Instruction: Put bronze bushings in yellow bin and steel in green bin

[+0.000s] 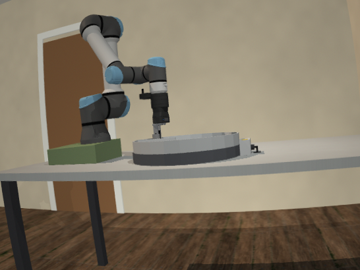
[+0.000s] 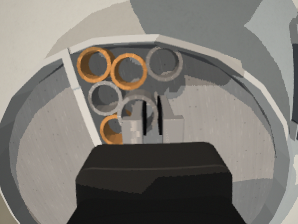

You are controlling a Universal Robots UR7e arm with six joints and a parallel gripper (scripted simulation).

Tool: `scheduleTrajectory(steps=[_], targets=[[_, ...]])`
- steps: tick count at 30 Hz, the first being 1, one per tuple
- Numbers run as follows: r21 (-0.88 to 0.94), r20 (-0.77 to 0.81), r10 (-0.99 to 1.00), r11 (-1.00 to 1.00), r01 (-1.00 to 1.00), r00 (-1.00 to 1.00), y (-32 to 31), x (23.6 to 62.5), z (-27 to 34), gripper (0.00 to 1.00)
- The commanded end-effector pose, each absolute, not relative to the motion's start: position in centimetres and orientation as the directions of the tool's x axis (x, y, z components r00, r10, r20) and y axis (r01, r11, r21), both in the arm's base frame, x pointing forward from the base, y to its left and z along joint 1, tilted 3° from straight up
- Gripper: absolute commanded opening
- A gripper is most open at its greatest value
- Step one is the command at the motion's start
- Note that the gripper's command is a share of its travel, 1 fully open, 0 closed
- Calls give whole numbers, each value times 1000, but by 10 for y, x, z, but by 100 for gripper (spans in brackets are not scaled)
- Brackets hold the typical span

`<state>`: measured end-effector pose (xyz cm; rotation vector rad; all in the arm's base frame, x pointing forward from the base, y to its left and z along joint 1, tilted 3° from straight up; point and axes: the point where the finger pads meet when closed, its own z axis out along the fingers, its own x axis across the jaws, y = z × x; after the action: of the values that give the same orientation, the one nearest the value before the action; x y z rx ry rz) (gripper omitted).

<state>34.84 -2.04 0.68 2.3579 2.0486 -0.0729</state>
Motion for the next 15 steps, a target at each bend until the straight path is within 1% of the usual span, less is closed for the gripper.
scheduleTrajectory(steps=[1,15], targets=[[-16,-47,989,-140,990,139,-20,349,9,0],[-16,-47,989,-140,990,139,-20,349,13,0]])
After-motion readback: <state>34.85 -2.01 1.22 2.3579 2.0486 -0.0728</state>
